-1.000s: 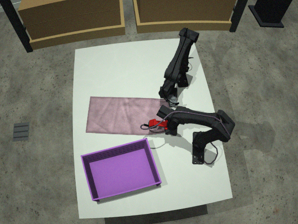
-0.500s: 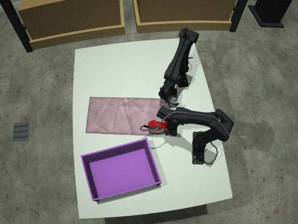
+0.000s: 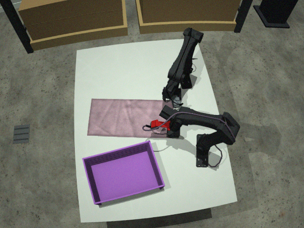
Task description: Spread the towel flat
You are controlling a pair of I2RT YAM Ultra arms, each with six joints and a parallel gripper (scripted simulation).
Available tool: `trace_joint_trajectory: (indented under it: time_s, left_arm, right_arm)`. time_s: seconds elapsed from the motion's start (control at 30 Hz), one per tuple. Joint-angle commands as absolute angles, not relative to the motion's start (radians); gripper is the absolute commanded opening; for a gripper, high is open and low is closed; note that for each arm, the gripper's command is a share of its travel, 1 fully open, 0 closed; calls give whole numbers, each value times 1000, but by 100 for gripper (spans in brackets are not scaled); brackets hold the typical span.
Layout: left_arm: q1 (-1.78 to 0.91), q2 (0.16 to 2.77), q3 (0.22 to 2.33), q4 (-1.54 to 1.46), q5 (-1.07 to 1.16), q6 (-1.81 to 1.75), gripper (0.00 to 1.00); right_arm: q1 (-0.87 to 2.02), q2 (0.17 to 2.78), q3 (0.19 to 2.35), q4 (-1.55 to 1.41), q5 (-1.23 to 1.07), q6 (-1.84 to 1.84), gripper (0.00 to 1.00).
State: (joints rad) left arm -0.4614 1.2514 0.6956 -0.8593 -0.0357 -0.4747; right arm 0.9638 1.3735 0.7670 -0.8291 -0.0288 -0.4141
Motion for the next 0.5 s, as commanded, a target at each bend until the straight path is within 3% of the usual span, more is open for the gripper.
trace_joint_trajectory:
  time_s: [0.0, 0.47]
  left_arm:
    - [-463, 1223, 724, -898, -45, -479, 64]
    - [-462, 1187, 1045, -1260, -45, -478, 64]
  right_arm:
    - [962, 1347, 811, -860, -33, -419, 64]
    - [962, 1311, 1119, -1221, -33, -419, 64]
